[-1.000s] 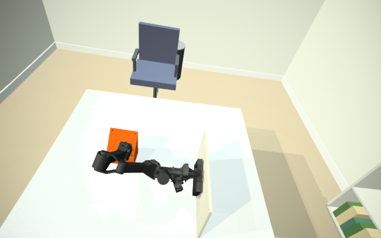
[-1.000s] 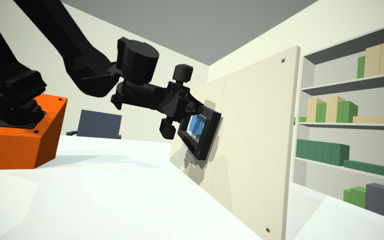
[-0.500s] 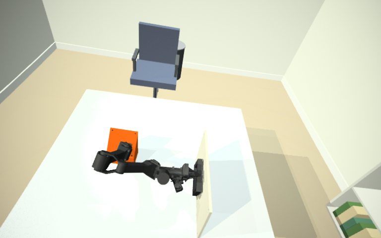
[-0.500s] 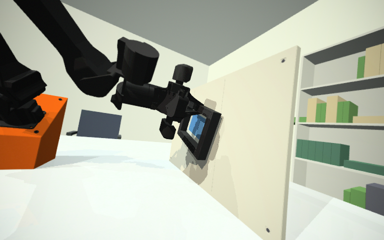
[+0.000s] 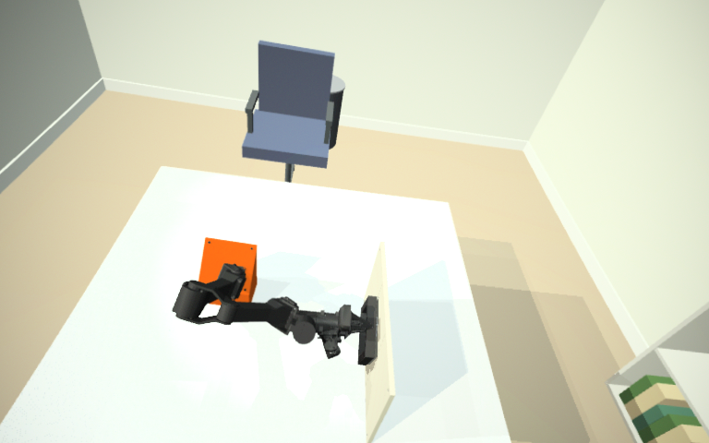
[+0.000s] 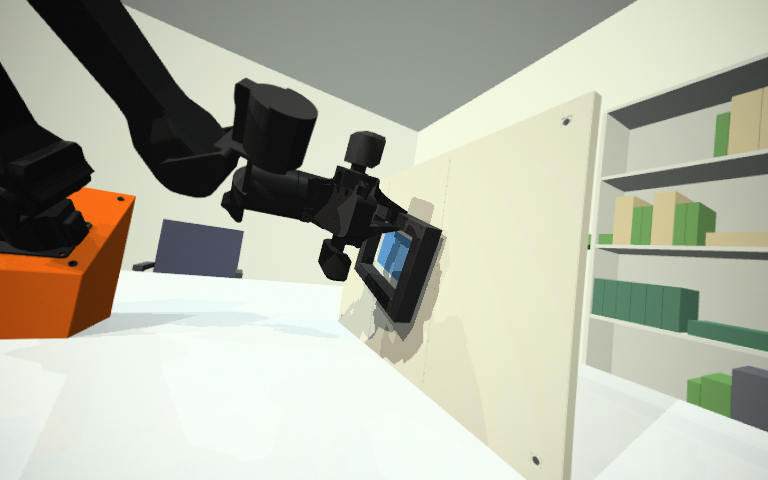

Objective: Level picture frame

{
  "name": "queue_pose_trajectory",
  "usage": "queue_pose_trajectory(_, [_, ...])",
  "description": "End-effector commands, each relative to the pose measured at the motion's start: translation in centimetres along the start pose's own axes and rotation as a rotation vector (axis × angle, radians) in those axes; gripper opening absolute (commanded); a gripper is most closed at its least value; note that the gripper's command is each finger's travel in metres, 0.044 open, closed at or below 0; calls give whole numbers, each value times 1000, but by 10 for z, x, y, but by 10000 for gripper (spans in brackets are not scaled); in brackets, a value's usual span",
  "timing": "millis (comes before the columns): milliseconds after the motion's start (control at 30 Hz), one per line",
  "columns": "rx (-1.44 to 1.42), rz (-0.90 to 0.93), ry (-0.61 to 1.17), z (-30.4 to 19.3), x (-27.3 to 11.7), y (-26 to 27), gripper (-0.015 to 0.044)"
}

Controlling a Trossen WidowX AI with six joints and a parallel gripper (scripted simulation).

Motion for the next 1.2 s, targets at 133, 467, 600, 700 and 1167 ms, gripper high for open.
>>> queue_pose_trajectory(133, [5,7,8,-1,0,-2,0])
queue_pose_trajectory(467, [0,3,3,1,0,-3,0])
queue_pose_trajectory(600, [0,3,3,1,0,-3,0])
queue_pose_trajectory(700, [-4,3,4,0,0,-4,0])
queue_pose_trajectory(1167, [-78,3,4,0,0,-4,0])
Point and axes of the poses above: the point midway between the two fingers, 35 mm back from their tips, its own x axis out along the fingers, its own y axis across the jaws, z = x × y, the point moved 5 cm from there along -x, back along the fingers, and after that the axes turned 6 degrees about x, right-handed, at the moved point
